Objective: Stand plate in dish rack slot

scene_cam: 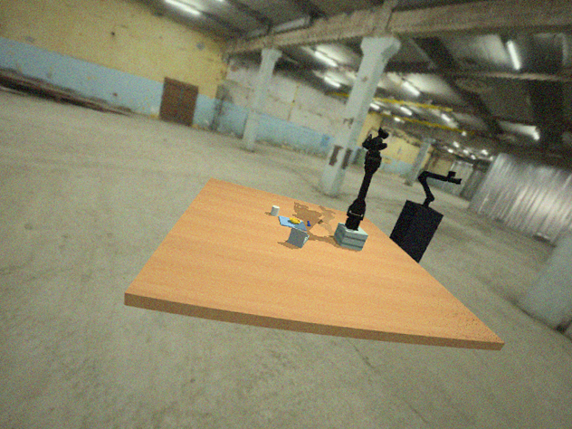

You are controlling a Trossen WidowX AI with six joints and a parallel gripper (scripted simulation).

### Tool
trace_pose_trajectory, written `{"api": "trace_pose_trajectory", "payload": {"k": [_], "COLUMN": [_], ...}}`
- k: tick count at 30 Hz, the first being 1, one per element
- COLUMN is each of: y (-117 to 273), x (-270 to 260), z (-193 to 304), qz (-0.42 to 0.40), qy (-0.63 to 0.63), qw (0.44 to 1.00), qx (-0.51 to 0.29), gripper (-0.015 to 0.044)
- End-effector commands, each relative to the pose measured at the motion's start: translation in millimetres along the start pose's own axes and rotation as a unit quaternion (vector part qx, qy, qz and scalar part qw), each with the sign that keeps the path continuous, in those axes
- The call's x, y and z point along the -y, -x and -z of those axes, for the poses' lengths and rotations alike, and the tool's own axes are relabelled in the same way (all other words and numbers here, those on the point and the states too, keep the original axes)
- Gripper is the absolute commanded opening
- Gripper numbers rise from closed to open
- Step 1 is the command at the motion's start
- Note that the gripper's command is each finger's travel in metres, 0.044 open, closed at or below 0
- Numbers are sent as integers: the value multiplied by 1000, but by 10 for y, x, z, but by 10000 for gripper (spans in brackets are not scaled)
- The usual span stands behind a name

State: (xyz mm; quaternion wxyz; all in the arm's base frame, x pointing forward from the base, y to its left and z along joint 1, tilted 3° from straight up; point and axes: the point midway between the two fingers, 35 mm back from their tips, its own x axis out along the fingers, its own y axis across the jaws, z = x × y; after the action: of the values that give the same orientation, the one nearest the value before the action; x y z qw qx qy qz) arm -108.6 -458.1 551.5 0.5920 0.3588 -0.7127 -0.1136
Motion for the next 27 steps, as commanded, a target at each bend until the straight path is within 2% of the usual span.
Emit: {"api": "trace_pose_trajectory", "payload": {"k": [1, 14, 27], "y": [21, 151, 415], "x": [200, 947, 1572], "z": [95, 501, 1051], "qz": [28, 131, 225], "qy": [5, 39, 90], "qw": [1000, 991, 969], "qx": [7, 3, -40], "gripper": [400, 400, 400]}}
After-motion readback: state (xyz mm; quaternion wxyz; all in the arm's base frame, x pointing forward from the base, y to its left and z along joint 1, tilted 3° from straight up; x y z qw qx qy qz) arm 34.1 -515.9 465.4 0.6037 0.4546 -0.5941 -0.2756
